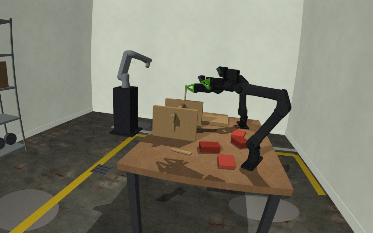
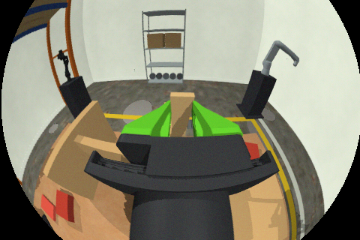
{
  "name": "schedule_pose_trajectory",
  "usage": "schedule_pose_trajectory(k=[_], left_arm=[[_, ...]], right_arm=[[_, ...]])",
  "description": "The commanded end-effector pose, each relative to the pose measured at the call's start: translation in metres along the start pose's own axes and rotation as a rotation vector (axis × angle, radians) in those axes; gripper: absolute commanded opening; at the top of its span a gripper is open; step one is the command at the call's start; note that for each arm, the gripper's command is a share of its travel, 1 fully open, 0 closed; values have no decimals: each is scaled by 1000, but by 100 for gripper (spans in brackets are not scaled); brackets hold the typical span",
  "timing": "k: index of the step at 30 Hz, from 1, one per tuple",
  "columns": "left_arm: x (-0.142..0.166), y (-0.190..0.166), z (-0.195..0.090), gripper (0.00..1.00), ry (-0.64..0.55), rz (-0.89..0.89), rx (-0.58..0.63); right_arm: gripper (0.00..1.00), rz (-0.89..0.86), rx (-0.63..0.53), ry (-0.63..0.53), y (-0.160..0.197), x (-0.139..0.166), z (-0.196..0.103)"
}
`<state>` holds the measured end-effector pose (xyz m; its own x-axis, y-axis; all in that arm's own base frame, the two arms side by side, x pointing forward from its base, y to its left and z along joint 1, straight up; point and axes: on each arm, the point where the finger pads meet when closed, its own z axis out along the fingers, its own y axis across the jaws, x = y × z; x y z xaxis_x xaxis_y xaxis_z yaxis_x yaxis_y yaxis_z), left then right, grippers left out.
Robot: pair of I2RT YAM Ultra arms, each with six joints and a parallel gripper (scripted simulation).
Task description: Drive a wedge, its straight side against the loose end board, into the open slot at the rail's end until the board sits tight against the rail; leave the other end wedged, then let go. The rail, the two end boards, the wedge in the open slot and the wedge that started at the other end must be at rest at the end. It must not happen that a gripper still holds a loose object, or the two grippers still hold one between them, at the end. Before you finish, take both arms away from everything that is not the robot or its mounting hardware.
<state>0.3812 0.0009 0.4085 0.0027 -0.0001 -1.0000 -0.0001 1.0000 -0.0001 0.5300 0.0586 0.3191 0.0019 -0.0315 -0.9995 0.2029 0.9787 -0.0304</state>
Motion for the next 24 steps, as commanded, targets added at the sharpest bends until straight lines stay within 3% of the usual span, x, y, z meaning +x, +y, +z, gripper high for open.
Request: schedule_pose_trajectory(k=[1, 4, 8, 14, 16, 21, 24], left_arm=[[-26, -3, 1, 46, -60, -2, 5], [-26, -3, 1, 46, -60, -2, 5], [-26, -3, 1, 46, -60, -2, 5], [-26, -3, 1, 46, -60, -2, 5], [-26, -3, 1, 46, -60, -2, 5], [-26, -3, 1, 46, -60, -2, 5], [-26, -3, 1, 46, -60, -2, 5]], right_arm=[[1, -6, -7, 27, 6, 19, 1], [1, 12, -6, -10, 3, 3, -3], [1, -2, -2, 18, 4, 23, 1], [1, 11, 1, -9, 2, 8, 0], [1, -10, 1, 31, 2, 36, 0], [1, 6, 0, -3, 2, 21, -1], [1, -1, -1, 9, 3, 31, -2]])
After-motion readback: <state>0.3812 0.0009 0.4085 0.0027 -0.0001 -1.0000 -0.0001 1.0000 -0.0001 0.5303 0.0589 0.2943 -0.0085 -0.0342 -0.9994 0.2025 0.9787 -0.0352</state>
